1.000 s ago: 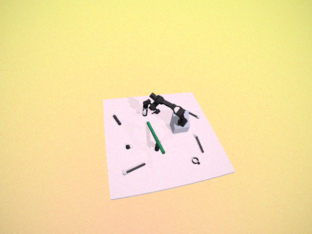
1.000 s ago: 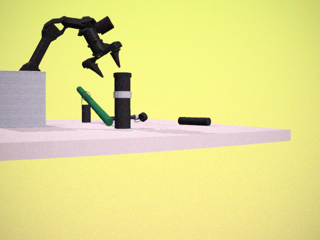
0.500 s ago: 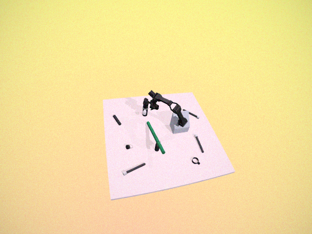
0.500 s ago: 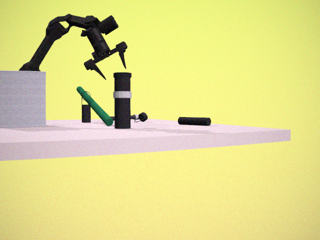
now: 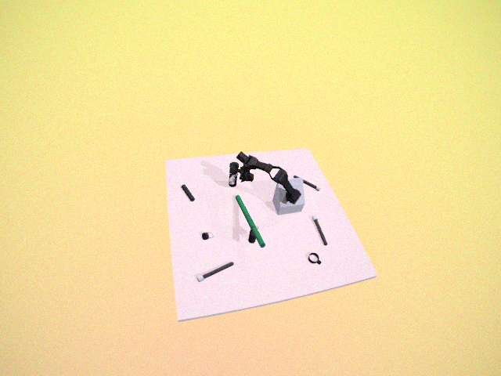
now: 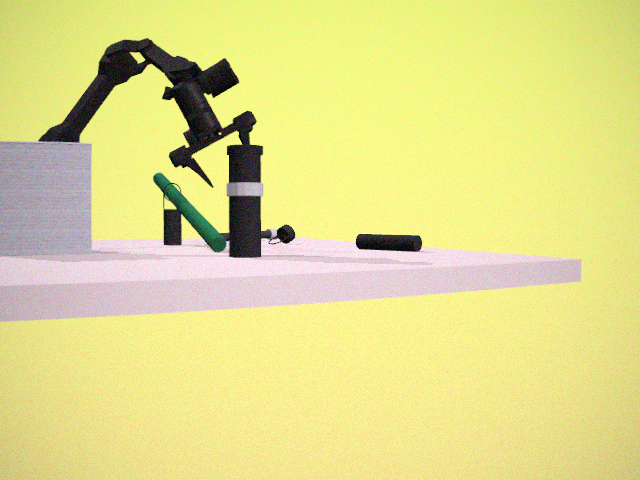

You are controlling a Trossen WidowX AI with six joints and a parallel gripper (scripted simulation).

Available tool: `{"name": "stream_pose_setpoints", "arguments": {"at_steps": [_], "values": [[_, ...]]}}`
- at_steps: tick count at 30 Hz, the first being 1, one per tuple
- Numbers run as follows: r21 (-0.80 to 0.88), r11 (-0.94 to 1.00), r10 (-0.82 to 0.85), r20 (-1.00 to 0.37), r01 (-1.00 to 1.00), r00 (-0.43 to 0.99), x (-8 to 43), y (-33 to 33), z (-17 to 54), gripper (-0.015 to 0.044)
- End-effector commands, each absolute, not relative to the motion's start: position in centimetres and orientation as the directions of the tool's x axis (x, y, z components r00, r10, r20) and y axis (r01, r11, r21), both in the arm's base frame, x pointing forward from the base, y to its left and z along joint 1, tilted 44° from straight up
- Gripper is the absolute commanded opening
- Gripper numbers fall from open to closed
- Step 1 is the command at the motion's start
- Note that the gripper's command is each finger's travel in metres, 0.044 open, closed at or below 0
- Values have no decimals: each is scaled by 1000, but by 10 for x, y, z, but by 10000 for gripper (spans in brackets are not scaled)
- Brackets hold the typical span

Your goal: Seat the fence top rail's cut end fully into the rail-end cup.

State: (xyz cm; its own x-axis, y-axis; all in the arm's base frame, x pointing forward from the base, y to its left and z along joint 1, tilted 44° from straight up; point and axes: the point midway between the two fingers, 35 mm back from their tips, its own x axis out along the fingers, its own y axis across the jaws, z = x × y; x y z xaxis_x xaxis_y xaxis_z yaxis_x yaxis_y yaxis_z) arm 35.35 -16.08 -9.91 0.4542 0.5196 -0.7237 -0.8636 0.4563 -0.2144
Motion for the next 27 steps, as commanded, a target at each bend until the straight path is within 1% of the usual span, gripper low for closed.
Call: {"name": "stream_pose_setpoints", "arguments": {"at_steps": [1,27], "values": [[-222,464,510,-724,-858,464,354,-160,-102,440],[-223,464,510,-724,-857,465,374,-140,-131,440]]}}
